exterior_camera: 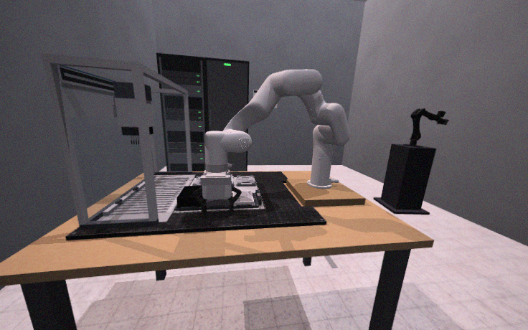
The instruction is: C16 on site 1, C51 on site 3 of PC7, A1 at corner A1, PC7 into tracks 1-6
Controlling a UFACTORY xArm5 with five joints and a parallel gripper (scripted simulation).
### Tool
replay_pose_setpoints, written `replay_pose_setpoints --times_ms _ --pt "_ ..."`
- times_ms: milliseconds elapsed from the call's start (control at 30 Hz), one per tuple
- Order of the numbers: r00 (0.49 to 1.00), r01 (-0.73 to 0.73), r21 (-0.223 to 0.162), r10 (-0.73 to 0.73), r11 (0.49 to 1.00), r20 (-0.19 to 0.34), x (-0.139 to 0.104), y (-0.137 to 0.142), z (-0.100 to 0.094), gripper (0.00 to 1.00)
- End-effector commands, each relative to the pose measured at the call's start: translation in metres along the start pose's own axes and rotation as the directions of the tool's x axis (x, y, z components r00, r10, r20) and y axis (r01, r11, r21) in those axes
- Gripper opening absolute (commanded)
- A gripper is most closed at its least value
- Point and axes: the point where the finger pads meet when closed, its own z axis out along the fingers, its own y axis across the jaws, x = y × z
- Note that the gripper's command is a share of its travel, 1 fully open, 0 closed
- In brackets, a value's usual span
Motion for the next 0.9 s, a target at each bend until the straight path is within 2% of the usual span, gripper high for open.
replay_pose_setpoints --times_ms 0,267,867 --pt "1.0 0.0 -0.005 0.0 1.0 0.0 0.002 0.001 -0.002 1.0" --pt "1.0 0.0 -0.005 0.0 1.0 0.0 0.002 0.001 -0.005 1.0" --pt "1.0 0.0 -0.005 0.0 1.0 0.0 0.002 0.001 -0.032 1.0"
